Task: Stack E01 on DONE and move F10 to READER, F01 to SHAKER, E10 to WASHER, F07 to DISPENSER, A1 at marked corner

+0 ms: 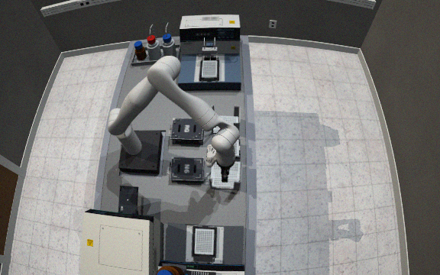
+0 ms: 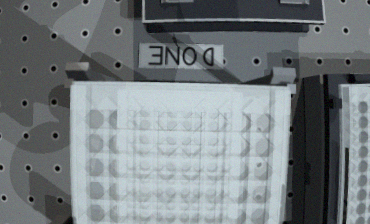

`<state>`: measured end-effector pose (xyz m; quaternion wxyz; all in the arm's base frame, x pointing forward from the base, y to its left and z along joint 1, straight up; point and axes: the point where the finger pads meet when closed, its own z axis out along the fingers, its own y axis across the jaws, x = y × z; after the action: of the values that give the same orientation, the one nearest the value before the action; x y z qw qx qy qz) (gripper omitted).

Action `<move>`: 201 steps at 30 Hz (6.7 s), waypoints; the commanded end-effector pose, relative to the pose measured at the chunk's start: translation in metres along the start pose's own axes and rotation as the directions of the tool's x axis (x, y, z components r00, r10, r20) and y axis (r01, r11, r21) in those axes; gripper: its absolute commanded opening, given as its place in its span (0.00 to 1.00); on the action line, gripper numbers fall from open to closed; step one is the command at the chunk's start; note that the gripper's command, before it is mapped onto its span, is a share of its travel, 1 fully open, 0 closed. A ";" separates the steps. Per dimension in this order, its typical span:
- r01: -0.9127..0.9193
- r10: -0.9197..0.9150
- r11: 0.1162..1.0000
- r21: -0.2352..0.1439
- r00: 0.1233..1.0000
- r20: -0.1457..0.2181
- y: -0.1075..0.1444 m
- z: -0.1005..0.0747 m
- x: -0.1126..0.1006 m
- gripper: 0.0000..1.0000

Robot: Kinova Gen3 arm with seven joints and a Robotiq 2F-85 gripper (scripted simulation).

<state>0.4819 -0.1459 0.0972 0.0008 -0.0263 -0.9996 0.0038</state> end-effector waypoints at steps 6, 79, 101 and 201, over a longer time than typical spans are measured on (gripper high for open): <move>0.000 0.000 1.000 -0.002 1.000 0.003 -0.001 0.007 -0.001 0.94; -0.001 0.000 1.000 0.000 1.000 0.004 -0.001 0.049 -0.001 0.94; 0.000 0.000 1.000 -0.001 1.000 0.003 -0.001 0.062 0.000 0.94; -0.001 0.001 1.000 0.000 1.000 0.003 -0.001 0.100 0.000 0.94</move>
<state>0.4820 -0.1472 -0.0003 0.0006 -0.0263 -0.9996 0.0042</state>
